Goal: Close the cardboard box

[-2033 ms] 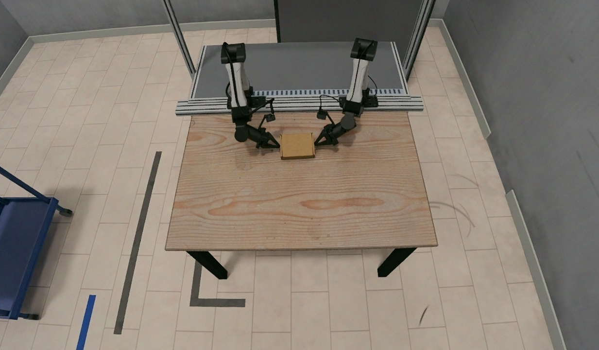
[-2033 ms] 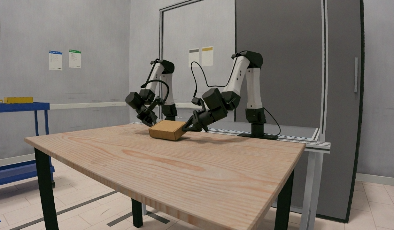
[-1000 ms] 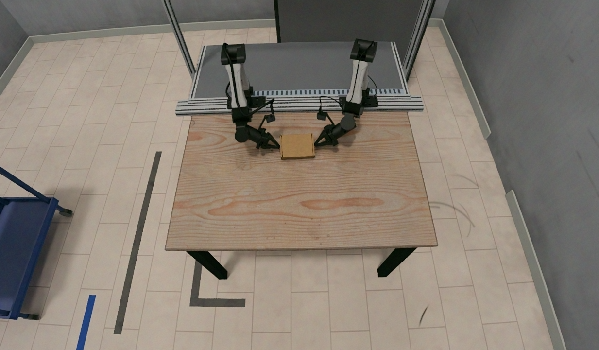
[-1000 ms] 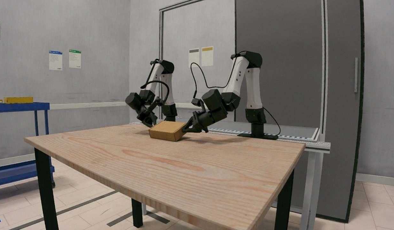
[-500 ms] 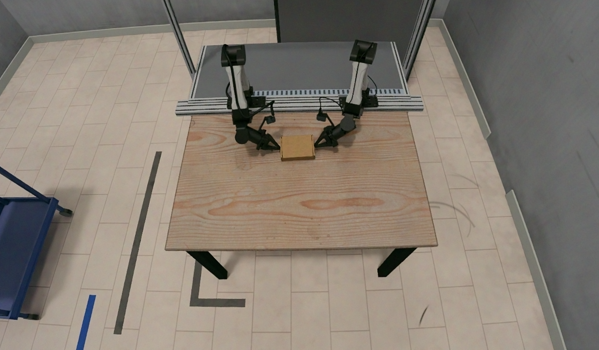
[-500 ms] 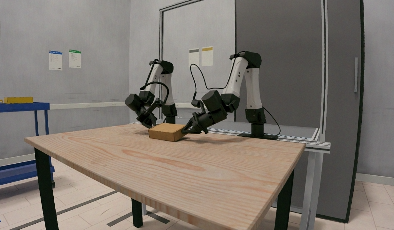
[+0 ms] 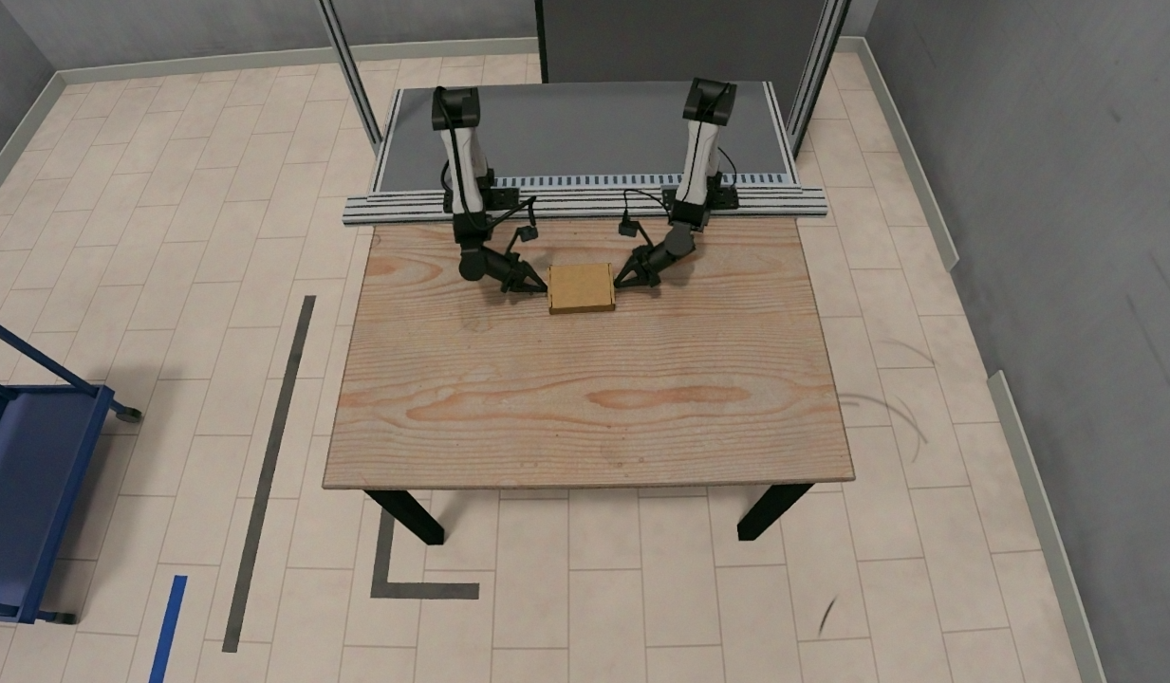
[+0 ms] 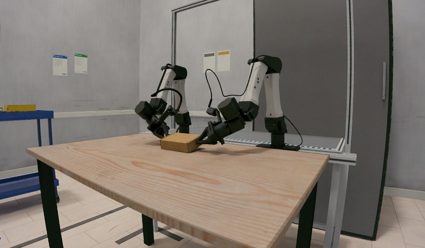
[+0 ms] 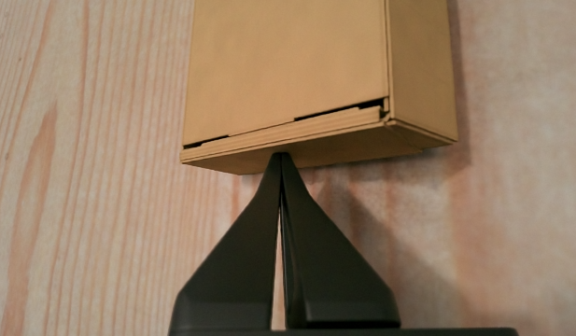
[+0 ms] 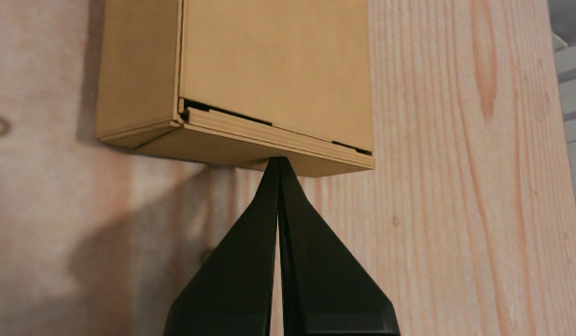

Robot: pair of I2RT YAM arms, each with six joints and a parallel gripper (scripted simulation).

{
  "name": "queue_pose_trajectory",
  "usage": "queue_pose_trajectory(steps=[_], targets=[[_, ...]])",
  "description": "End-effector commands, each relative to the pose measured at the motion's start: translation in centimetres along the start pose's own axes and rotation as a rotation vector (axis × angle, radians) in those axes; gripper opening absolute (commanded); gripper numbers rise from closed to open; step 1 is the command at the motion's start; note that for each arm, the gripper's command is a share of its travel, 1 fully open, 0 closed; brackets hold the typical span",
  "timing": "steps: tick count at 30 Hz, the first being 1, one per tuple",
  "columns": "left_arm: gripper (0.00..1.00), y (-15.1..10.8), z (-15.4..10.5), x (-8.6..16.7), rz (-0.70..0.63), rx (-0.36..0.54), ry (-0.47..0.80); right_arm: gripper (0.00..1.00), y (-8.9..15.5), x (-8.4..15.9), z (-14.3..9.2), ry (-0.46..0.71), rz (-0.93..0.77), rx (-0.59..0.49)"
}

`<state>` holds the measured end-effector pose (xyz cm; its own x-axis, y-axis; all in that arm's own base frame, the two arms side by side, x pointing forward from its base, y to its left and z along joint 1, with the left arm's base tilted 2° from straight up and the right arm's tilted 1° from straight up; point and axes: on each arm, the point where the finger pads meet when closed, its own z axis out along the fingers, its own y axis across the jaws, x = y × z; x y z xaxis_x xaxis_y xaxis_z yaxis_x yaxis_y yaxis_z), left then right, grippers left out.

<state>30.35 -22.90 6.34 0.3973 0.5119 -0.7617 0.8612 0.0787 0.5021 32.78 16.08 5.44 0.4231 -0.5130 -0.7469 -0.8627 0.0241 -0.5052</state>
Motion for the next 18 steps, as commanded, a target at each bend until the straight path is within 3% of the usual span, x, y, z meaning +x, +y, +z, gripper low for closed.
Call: queue_pose_trajectory(steps=[1,18], targets=[[0.01,-0.41,0.44,-1.05,0.017,0.015,-0.04,0.01,0.36,-1.5,0.19,-0.043,-0.031,-0.008],[0.01,-0.75,0.48,-0.88,0.012,0.019,-0.038,0.01,0.58,-1.33,0.29,-0.043,-0.026,-0.011]])
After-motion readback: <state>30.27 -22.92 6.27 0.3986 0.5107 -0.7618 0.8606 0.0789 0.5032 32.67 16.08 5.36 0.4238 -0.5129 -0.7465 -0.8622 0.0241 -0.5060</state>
